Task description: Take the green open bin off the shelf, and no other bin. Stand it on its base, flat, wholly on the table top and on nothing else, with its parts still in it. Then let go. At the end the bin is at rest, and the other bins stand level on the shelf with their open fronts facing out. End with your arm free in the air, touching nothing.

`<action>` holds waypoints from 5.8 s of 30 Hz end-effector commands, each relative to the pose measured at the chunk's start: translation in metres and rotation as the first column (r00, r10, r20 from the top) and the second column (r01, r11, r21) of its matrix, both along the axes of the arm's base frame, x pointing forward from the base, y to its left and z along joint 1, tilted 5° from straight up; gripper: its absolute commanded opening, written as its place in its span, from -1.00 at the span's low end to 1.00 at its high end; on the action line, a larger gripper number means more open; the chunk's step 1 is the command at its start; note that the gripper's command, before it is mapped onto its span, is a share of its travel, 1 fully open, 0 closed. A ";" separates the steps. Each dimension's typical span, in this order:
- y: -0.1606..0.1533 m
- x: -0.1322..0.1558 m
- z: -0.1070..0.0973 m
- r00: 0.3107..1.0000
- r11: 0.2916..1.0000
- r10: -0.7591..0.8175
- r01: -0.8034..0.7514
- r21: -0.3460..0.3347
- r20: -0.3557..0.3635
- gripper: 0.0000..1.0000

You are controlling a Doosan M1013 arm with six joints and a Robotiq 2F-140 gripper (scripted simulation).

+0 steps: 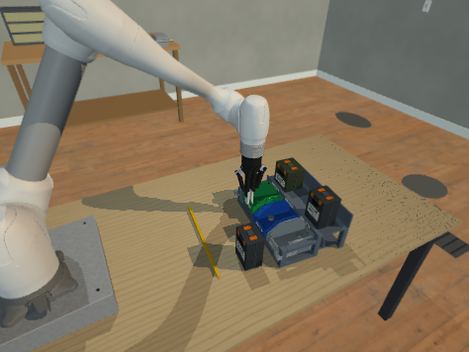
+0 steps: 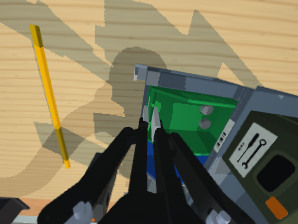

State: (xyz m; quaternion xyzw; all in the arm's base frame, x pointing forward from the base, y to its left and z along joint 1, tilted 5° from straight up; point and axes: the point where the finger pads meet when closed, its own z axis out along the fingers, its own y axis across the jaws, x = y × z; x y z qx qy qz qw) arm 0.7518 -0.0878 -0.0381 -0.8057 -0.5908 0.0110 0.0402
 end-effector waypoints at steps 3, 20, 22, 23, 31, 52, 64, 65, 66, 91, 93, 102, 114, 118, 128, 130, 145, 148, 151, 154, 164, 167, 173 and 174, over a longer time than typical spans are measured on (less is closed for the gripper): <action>0.000 0.000 0.001 1.000 1.000 0.000 0.000 0.000 0.001 -1.00; 0.000 0.001 0.002 1.000 1.000 0.000 0.000 0.000 0.001 -1.00; 0.000 0.001 0.002 1.000 1.000 0.000 0.000 0.000 0.001 -1.00; 0.000 0.001 0.002 1.000 1.000 0.000 0.000 0.000 0.001 -1.00; 0.000 0.001 0.000 1.000 1.000 0.000 0.000 0.000 0.001 -1.00; 0.000 0.001 0.000 1.000 1.000 0.000 0.000 0.000 0.001 -1.00; 0.009 -0.028 0.002 1.000 1.000 0.000 0.000 0.000 0.001 -1.00; 0.009 -0.028 0.002 1.000 1.000 0.000 0.000 0.000 0.001 -1.00; 0.009 -0.028 0.002 1.000 1.000 0.000 0.000 0.000 0.001 -1.00; 0.018 -0.057 0.004 1.000 1.000 0.000 0.000 0.000 0.001 -1.00; 0.018 -0.057 0.004 1.000 1.000 0.000 0.000 0.000 0.001 -1.00; 0.027 -0.086 0.006 1.000 1.000 0.000 0.000 0.000 0.001 -1.00; 0.034 -0.109 0.008 1.000 1.000 0.000 0.000 0.000 0.001 -1.00; 0.036 -0.114 0.008 1.000 1.000 0.000 0.000 0.000 0.001 -1.00; 0.038 -0.120 0.009 1.000 1.000 0.000 0.000 0.000 0.001 -1.00; 0.041 -0.131 0.010 1.000 1.000 0.000 0.000 0.000 0.001 -1.00; 0.047 -0.151 0.011 1.000 1.000 0.000 0.000 0.000 0.001 -1.00; 0.056 -0.177 0.014 1.000 1.000 0.000 0.000 0.000 0.001 -1.00; 0.058 -0.186 0.014 1.000 1.000 0.000 0.000 0.000 0.001 -1.00; 0.058 -0.186 0.014 1.000 1.000 0.000 0.000 0.000 0.001 -1.00; 0.057 -0.183 0.014 1.000 1.000 0.000 0.000 0.000 0.001 -1.00; 0.057 -0.181 0.014 1.000 1.000 0.000 0.000 0.000 0.001 -1.00; 0.057 -0.181 0.014 1.000 1.000 0.000 0.000 0.000 0.001 -1.00; 0.057 -0.181 0.014 1.000 1.000 0.000 0.000 0.000 0.001 -1.00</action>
